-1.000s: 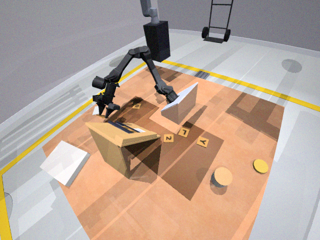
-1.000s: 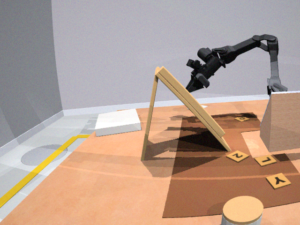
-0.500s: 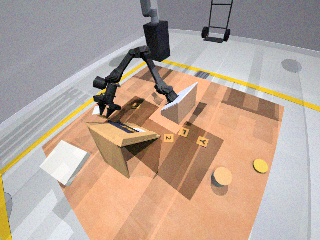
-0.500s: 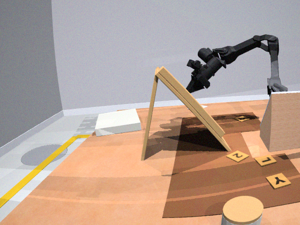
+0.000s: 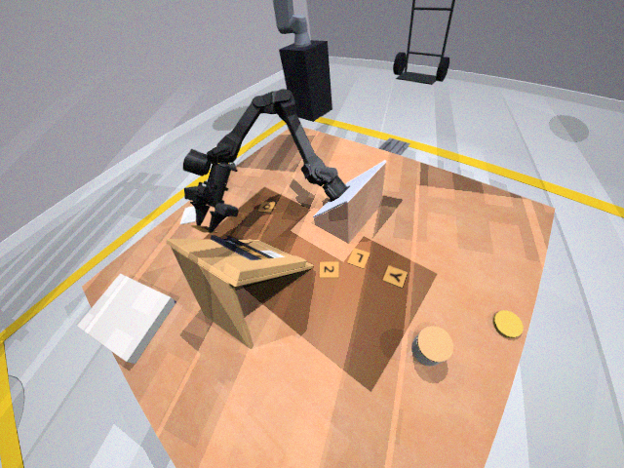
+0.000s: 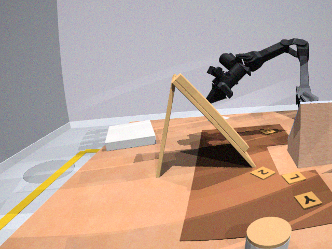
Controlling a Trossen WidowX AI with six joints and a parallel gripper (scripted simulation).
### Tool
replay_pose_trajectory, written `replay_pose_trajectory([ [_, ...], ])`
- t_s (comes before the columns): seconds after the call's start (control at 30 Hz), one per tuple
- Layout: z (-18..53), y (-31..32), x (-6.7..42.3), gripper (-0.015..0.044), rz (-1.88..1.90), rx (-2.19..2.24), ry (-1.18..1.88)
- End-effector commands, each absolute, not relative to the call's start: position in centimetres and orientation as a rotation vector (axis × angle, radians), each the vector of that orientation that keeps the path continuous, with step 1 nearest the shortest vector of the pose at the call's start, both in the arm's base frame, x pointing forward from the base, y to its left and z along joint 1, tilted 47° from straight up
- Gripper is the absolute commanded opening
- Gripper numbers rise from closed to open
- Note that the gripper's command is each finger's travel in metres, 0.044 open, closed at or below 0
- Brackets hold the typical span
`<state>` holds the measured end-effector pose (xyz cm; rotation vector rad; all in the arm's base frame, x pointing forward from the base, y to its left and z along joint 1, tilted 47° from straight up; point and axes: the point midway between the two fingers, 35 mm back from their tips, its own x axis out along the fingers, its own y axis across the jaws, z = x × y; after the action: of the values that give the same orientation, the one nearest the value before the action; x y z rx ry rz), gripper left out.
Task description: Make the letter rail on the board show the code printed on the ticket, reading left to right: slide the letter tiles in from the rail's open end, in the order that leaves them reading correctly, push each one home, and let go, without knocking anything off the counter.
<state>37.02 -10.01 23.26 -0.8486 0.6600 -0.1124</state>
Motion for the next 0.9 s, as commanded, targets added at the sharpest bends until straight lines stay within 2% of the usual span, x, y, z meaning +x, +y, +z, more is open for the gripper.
replay_pose_trajectory([
  [0.0,22.94,-9.87,36.93,0.0,-0.113,-0.846,0.663],
  [0.87,21.99,-8.98,36.73,0.0,-0.113,-0.846,0.664],
])
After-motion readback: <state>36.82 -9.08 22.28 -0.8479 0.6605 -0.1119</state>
